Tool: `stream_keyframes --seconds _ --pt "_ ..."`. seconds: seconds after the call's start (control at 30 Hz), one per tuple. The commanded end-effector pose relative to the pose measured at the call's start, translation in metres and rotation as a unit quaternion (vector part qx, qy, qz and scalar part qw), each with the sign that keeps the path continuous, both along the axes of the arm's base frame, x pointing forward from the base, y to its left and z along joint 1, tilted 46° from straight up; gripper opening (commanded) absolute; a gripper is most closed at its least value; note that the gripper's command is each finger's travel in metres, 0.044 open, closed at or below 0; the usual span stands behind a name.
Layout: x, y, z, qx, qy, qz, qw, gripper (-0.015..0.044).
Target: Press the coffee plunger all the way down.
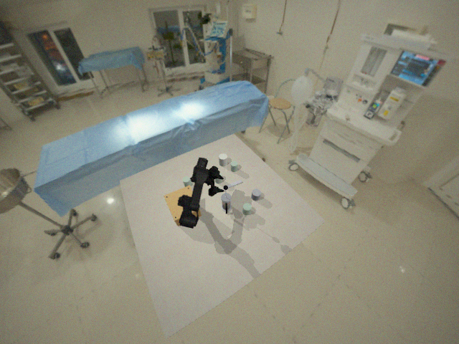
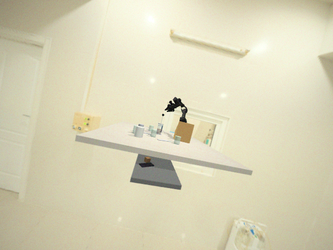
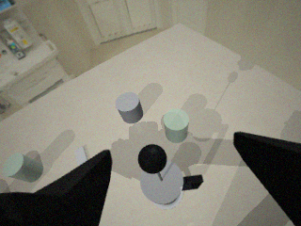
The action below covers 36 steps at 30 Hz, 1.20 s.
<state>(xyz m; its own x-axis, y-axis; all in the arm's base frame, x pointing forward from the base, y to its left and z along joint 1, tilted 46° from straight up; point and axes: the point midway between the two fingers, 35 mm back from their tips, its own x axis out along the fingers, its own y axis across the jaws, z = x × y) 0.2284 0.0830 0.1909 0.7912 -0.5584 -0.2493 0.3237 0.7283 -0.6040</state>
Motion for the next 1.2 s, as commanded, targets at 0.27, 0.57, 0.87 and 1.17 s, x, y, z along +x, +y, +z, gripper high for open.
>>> stream_keyframes --seconds 0.27,0.57,0.87,1.17 --pt "-0.009 0.01 -0.027 -0.059 -0.017 0.076 0.995 0.044" --pt "-0.006 -0.017 -0.046 -0.064 -0.025 0.077 0.995 0.044" --pt "-0.001 -0.018 -0.049 -0.061 -0.02 0.075 0.995 0.044" --pt "0.011 -0.023 -0.054 -0.057 -0.015 0.074 0.996 0.044"
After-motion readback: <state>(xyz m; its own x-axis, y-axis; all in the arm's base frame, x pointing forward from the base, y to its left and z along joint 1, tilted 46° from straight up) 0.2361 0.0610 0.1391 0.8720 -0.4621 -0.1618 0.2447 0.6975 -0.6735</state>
